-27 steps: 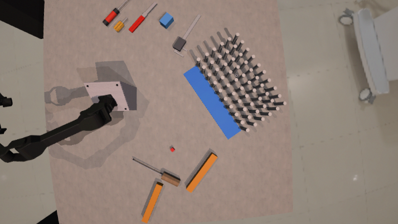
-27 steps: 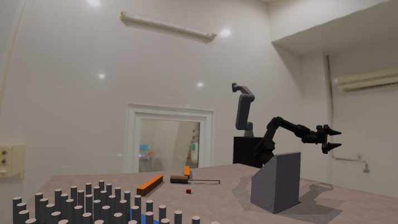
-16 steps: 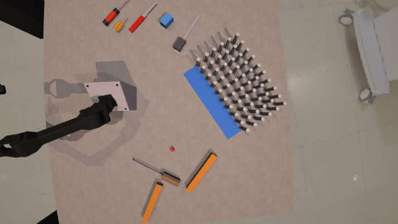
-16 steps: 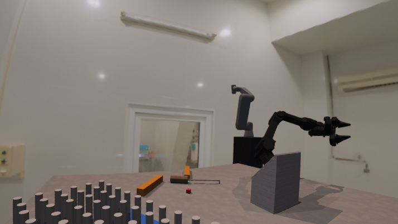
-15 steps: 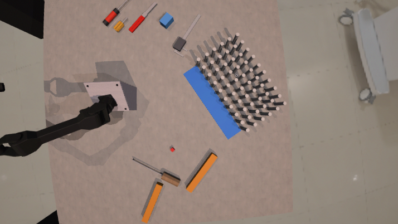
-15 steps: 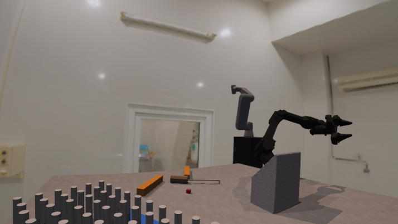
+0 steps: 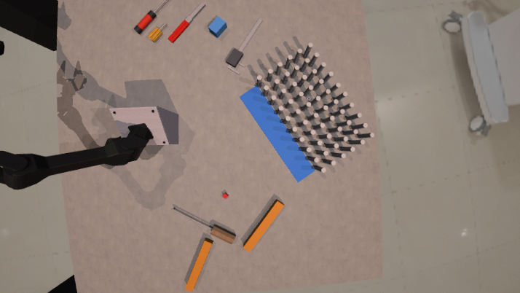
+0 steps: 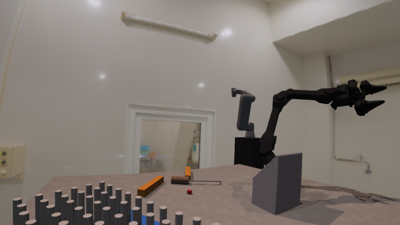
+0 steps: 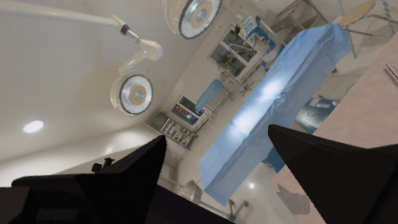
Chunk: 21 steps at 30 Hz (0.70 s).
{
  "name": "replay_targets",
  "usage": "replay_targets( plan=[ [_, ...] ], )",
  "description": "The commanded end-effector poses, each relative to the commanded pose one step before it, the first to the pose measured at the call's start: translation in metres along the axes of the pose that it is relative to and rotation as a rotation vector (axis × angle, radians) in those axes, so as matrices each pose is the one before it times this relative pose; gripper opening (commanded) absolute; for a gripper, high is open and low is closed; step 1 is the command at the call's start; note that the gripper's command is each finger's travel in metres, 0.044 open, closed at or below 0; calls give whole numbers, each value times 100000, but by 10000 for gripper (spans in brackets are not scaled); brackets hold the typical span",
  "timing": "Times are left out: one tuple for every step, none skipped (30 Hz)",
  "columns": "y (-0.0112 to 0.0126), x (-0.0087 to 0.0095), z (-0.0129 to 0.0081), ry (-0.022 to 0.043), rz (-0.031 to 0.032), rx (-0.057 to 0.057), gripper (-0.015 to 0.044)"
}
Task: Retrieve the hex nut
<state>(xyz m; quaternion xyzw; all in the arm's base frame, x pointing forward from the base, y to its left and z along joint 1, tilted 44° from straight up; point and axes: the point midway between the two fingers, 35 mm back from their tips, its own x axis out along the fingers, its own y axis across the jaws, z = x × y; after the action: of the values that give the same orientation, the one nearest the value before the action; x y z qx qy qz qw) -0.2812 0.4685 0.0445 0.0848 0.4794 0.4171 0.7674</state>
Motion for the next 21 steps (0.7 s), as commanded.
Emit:
replay_targets(
  plan=[
    [-1968,3198,4934,-3422,-4609,-882,440],
    [-632,971,1538,-1155,-1345,54,440],
    [-675,951,1526,-1144,-1351,50,440],
    [-730,946,1537,-1151,-1380,46,440],
    [-775,927,1524,-1142,-1389,41,440],
    [-818,906,1507,-1131,-1396,35,440],
    [-861,885,1488,-1121,-1405,29,440],
    [-904,865,1468,-1111,-1414,22,440],
    [-945,844,1446,-1102,-1424,15,440],
    [-986,823,1423,-1092,-1434,8,440],
    [-1026,801,1398,-1083,-1445,0,440],
    [-1066,780,1372,-1074,-1457,-9,440],
    [-1104,759,1344,-1065,-1470,-18,440],
    [-1165,751,1341,-1076,-1513,-28,440],
    [-1205,730,1312,-1069,-1531,-38,440],
    [-1242,708,1279,-1059,-1546,-49,440],
    [-1278,685,1245,-1049,-1563,-60,440],
    [-1313,663,1209,-1038,-1580,-72,440],
    [-1346,640,1172,-1027,-1598,-84,440],
    [-1378,617,1134,-1016,-1617,-96,440],
    [-1408,594,1094,-1004,-1637,-109,440]
  ],
)
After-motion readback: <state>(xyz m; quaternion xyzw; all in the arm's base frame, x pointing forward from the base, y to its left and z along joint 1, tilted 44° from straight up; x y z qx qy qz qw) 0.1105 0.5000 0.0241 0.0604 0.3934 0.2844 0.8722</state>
